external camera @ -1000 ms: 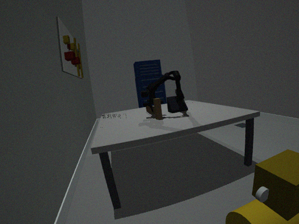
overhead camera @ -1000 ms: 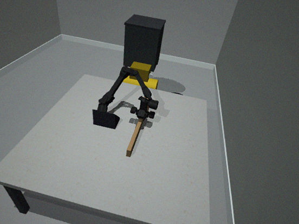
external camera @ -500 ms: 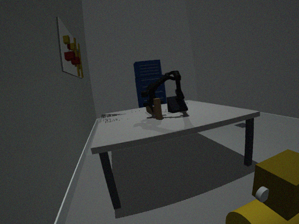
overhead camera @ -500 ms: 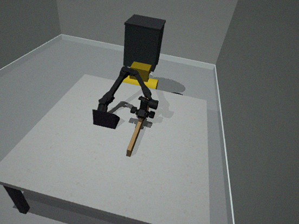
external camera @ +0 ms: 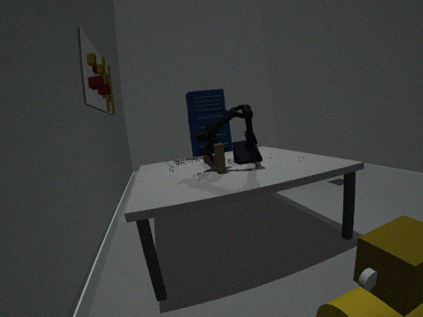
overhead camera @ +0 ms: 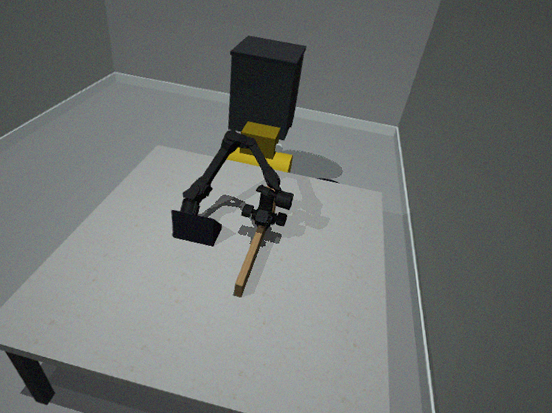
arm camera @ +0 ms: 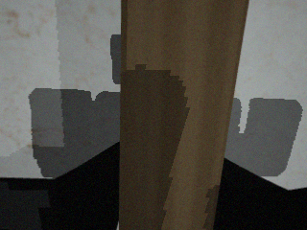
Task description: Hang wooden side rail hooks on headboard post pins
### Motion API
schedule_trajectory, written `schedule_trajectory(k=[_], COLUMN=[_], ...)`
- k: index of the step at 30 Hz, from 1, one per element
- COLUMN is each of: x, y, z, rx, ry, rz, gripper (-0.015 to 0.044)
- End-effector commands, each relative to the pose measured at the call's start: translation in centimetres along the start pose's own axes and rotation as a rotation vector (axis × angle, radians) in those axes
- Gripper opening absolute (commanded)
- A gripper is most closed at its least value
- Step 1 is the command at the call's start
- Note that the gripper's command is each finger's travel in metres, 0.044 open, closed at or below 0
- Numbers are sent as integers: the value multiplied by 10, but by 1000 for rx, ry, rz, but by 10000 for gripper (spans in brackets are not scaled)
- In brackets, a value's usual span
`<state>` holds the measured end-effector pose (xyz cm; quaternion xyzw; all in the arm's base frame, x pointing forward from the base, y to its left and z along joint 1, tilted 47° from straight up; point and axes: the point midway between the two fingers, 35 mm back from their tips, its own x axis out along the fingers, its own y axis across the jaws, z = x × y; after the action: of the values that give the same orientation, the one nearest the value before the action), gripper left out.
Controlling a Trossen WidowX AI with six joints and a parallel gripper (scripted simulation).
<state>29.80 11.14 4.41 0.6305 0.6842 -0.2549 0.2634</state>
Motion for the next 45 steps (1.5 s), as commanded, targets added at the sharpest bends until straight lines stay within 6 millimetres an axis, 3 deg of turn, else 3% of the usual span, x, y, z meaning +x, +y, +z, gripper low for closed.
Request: schedule_trajectory(k=[1,45], x=[-5,-5], y=[3,3], z=[-3,-8], rx=[-4,-4], ry=[1,1], rz=[16,16], gripper=[0,0])
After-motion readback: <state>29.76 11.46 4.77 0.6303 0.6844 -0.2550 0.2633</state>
